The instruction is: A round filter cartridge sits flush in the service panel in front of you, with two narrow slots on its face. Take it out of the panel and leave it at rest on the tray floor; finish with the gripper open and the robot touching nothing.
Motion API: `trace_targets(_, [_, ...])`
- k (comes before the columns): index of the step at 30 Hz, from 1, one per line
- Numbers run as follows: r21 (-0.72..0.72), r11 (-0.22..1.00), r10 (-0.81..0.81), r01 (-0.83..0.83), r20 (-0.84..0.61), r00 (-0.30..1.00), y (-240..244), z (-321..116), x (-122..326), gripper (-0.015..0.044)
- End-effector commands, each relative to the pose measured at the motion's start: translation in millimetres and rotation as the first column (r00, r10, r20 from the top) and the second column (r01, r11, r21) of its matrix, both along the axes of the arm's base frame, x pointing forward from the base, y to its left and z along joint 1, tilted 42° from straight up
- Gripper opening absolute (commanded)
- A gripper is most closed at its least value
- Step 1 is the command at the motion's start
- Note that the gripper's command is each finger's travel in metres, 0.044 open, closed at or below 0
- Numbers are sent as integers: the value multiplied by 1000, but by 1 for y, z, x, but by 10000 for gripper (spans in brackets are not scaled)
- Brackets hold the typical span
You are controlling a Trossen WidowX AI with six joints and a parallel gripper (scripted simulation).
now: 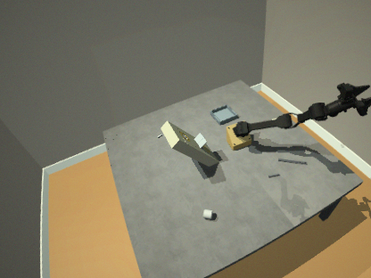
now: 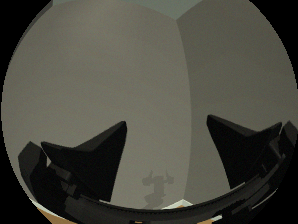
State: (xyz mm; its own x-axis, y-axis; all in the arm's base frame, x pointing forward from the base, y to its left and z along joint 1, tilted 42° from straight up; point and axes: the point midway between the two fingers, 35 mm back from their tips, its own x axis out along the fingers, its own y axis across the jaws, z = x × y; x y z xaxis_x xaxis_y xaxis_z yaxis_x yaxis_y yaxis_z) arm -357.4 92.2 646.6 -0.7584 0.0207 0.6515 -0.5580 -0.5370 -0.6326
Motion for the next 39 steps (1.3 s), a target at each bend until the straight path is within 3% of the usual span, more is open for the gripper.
trace_targets(1, [3, 1000, -4, 4, -7, 1000, 0, 1, 2, 374])
trace_targets(12, [104, 932, -274, 347, -424, 863, -13, 64, 142, 97])
trace_targets(18, [43, 786, -445, 616, -653, 613, -34, 83, 246, 97])
trace_targets(26, [-201, 532, -559, 822, -813, 163, -80, 72, 379, 97])
trace_targets(32, [-448, 343, -578, 826, -794, -191, -121, 38, 469, 97])
trace_targets(39, [-726, 161, -562, 669, -624, -542, -171, -28, 558, 97])
